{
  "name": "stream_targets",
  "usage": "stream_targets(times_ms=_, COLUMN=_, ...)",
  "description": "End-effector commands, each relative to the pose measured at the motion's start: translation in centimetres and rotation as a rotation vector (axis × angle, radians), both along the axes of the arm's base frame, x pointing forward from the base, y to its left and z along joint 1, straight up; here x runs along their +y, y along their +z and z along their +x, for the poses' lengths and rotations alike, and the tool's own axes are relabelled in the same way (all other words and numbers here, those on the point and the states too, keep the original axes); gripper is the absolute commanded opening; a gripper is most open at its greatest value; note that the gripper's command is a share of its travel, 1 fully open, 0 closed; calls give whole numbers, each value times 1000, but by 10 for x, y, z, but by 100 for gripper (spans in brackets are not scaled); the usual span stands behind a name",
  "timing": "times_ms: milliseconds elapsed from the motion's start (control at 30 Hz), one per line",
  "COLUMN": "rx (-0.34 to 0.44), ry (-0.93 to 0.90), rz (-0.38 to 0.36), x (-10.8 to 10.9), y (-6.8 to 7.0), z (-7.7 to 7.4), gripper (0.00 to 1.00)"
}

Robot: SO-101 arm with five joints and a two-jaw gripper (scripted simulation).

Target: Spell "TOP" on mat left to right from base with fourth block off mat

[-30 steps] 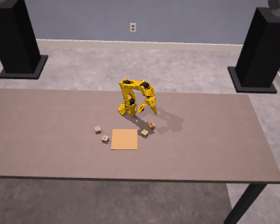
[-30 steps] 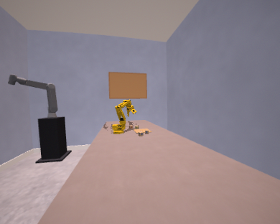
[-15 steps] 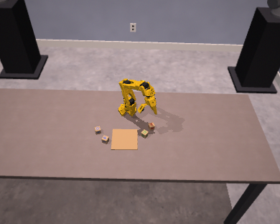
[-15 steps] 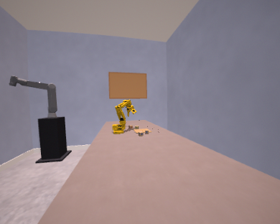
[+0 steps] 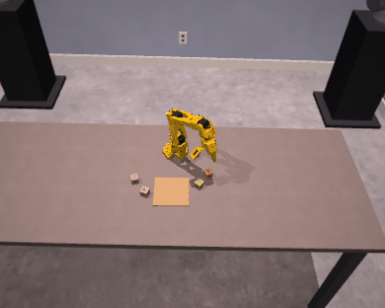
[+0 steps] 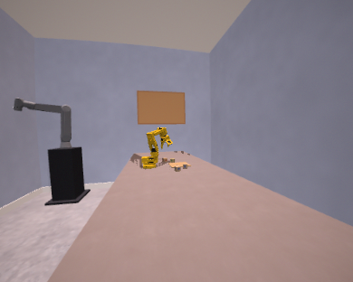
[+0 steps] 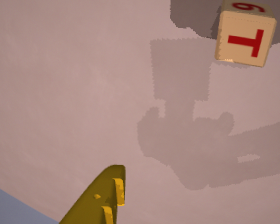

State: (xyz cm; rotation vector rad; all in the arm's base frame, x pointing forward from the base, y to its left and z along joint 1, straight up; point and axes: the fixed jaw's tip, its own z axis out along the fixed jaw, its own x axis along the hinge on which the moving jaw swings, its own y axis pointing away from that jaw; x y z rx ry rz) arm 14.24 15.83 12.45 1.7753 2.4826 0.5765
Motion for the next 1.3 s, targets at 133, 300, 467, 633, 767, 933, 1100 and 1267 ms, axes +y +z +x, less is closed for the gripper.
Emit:
stream_targets(times_ms=133, rx=58, ry=1, rz=-68, x=5, y=-17, z=5, gripper=35)
stream_targets(times_ms=300, rx=142, ry=1, rz=-164, x=3, y=-41, z=3, gripper=35)
stream_targets(times_ms=467, rx=179, ry=1, rz=-207, x=1, y=-52, z=2, gripper=35)
stream_targets(times_ms=633, rx=182, ry=1, rz=-210, x=1, y=-52, z=2, gripper=35)
stream_targets(times_ms=767, rx=182, ry=1, rz=-210, x=1, y=-52, z=2, gripper=35)
stream_targets(times_ms=933, rx=182, ry=1, rz=-210, x=1, y=-52, z=2, gripper=35)
stream_targets(times_ms=1100, rx=182, ry=1, rz=-210, x=1, y=-52, z=2, gripper=35)
stream_targets(times_ms=1267, rx=187, ry=2, rz=-218, x=-1, y=-54, z=4, gripper=35)
